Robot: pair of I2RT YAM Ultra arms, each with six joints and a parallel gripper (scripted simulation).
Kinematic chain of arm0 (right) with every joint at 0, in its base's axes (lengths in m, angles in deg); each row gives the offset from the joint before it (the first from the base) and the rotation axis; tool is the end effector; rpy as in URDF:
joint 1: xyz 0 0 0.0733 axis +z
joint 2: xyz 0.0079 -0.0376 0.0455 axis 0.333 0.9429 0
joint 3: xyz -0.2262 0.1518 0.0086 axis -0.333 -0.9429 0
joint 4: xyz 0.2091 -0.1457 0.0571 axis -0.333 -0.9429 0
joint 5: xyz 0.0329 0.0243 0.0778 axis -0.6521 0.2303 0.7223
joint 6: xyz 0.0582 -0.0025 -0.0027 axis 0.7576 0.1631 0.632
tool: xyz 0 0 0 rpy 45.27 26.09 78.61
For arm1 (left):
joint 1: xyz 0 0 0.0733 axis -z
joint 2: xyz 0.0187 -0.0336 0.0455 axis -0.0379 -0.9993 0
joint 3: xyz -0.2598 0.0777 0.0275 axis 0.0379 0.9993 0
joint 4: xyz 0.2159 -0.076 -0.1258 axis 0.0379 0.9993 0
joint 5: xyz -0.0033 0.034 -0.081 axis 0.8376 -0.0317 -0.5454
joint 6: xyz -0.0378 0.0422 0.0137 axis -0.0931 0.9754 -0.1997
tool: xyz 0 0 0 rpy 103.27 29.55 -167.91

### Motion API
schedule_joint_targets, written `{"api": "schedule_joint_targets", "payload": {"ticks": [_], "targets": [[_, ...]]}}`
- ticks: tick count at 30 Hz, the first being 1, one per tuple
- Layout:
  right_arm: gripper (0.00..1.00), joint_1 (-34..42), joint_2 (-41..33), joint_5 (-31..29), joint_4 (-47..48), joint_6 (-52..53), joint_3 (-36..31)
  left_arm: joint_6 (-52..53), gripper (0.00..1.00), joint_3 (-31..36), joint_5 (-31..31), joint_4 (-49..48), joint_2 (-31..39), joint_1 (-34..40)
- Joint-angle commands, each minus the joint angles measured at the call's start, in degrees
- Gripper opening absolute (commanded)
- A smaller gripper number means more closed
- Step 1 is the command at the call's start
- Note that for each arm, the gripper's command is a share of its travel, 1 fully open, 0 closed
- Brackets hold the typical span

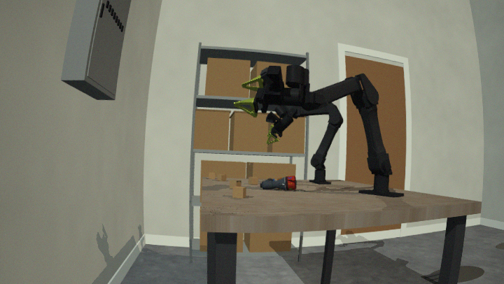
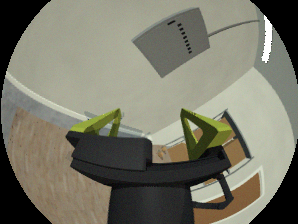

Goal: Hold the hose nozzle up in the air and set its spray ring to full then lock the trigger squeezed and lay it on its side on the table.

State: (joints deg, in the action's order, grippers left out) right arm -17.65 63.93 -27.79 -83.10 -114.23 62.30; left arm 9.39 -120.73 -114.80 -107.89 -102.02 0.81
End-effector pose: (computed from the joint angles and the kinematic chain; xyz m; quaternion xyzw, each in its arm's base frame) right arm 0.1933 -0.1483 0.3360 0.0102 0.9094 -0.2756 0.3113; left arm 0.4500 -0.0486 0.3271 -0.0650 0.6867 -0.5298 0.4935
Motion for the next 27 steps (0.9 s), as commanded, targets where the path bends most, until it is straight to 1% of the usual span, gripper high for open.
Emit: {"api": "schedule_joint_targets", "payload": {"ticks": [1, 5, 7, 12, 14, 15, 16, 18, 21, 25, 27], "targets": [[1.0, 3.0, -2.1, 1.0, 5.0, 4.7, -0.6, 7.3, 1.0, 2.3, 4.8, 4.5, 4.2, -1.2], [1.0, 6.7, -2.7, 1.3, 8.8, 8.5, -1.0, 12.7, 1.0, 4.3, 8.7, 7.2, 9.0, -0.5], [1.0, 8.5, -3.0, 1.4, 10.7, 10.5, -1.1, 15.4, 1.0, 5.3, 10.7, 8.8, 11.4, -1.6], [1.0, 13.1, -3.7, 1.9, 15.5, 15.2, -1.6, 22.2, 1.0, 8.3, 15.4, 12.3, 17.4, -1.5], [1.0, 13.1, -3.7, 1.9, 15.5, 15.2, -1.6, 22.2, 1.0, 8.3, 15.4, 12.3, 17.4, -1.5], [1.0, 14.2, -3.1, 1.1, 16.9, 15.9, -1.8, 23.8, 1.0, 8.3, 16.7, 13.2, 18.8, -1.2], [1.0, 15.0, -4.2, 1.4, 17.7, 16.8, -2.3, 25.2, 1.0, 9.9, 17.5, 14.1, 19.9, -2.1], [1.0, 16.7, -4.3, 2.2, 19.4, 18.6, -1.5, 27.8, 1.0, 10.7, 19.3, 15.5, 21.9, -2.1], [1.0, 19.3, -4.7, 2.6, 22.1, 21.4, -2.1, 31.6, 1.0, 12.2, 22.0, 17.3, 25.4, -1.5], [1.0, 22.8, -5.3, 2.8, 25.8, 25.1, -2.5, 36.9, 1.0, 14.3, 25.9, 20.1, 30.0, -2.5], [1.0, 24.6, -5.6, 3.0, 27.6, 26.9, -2.7, 39.5, 1.0, 15.4, 27.5, 21.2, 32.3, -1.7]]}}
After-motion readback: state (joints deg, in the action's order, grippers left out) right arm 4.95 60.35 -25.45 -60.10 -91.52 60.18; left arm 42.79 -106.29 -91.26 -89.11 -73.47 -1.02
